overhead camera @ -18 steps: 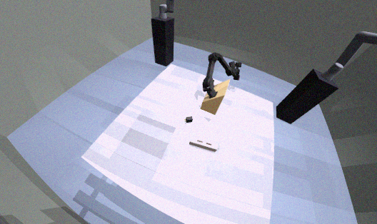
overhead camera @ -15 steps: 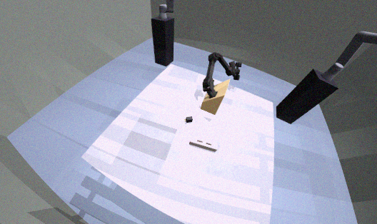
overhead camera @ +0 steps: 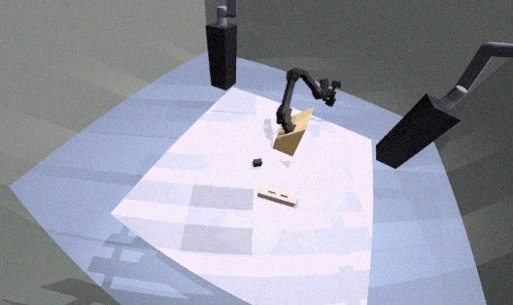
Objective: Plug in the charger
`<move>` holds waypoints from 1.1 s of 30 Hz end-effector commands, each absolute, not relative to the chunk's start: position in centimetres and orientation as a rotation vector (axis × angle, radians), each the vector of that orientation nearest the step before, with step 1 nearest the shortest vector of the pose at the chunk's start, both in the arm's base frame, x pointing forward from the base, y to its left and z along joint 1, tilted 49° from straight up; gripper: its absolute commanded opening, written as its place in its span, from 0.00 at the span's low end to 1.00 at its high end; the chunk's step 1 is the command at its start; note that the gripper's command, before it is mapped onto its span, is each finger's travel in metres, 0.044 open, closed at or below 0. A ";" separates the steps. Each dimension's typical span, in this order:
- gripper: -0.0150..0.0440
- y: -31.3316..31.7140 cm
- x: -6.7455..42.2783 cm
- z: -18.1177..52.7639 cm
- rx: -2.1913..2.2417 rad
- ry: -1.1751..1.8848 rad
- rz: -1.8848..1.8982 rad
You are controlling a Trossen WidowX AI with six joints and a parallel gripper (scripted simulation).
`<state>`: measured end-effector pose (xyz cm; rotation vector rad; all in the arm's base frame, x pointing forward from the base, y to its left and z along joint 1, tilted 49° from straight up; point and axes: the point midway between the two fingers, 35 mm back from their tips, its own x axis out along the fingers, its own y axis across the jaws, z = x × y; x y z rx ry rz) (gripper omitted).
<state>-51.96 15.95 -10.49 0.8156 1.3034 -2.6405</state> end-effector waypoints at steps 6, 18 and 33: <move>1.00 21.7 -49.2 -10.0 1.001 1.191 -2.778; 1.00 28.8 -44.4 -9.7 1.249 0.995 -2.955; 1.00 36.1 -36.7 -9.3 1.551 0.721 -3.147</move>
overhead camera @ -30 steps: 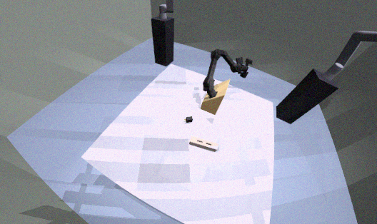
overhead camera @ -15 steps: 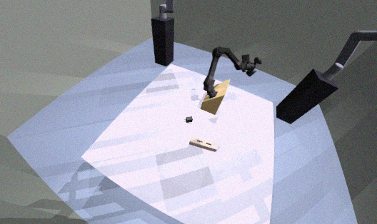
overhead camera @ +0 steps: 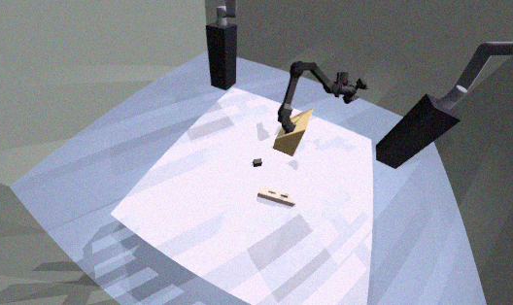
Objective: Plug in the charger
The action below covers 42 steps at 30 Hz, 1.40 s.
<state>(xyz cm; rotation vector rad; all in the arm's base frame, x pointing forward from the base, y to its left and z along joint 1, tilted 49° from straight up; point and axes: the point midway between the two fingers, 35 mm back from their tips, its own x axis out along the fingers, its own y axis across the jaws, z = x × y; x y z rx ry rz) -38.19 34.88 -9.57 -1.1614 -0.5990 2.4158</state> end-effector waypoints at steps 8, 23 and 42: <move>1.00 39.2 -32.0 -8.8 -1.196 -0.385 2.251; 1.00 42.7 -24.2 -8.3 -1.254 -0.265 2.034; 1.00 45.3 -11.7 -7.3 -1.207 0.095 1.718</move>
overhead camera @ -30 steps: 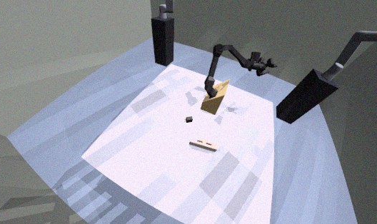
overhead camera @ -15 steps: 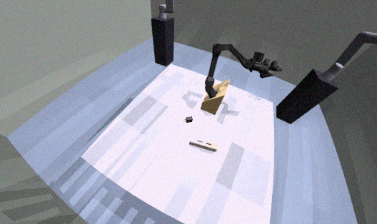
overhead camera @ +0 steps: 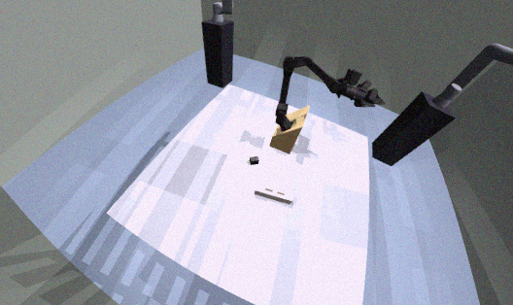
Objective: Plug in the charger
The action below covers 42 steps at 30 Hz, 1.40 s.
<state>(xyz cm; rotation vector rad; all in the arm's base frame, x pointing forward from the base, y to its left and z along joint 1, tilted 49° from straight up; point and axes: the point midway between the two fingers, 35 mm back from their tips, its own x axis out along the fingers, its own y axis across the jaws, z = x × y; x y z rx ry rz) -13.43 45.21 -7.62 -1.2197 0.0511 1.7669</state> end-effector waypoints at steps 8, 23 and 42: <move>1.00 45.3 -6.4 -6.9 -1.170 0.228 1.576; 1.00 43.6 2.9 -6.1 -1.087 0.447 1.309; 1.00 38.7 13.4 -4.8 -0.943 0.676 0.955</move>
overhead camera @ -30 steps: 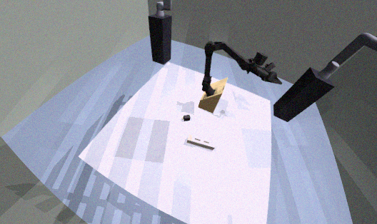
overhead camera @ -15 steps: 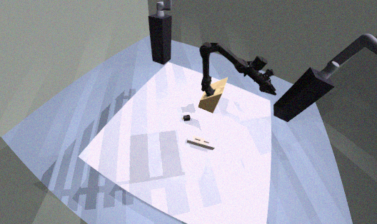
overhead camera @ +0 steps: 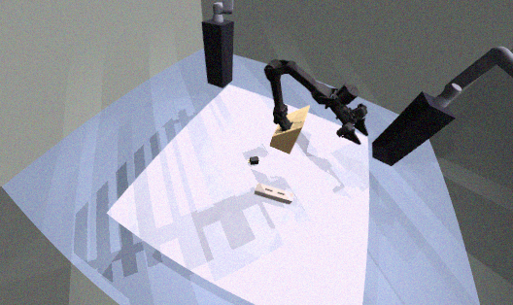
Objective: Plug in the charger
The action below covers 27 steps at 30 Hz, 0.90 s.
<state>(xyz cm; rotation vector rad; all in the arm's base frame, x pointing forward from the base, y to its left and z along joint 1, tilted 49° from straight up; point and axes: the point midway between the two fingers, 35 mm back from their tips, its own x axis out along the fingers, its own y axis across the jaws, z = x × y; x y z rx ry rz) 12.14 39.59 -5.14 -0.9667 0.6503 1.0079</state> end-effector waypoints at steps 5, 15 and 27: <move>1.00 37.0 15.8 -4.6 -0.898 0.728 0.860; 1.00 32.9 20.2 -3.3 -0.837 0.801 0.677; 1.00 27.7 24.4 -2.4 -0.720 0.896 0.450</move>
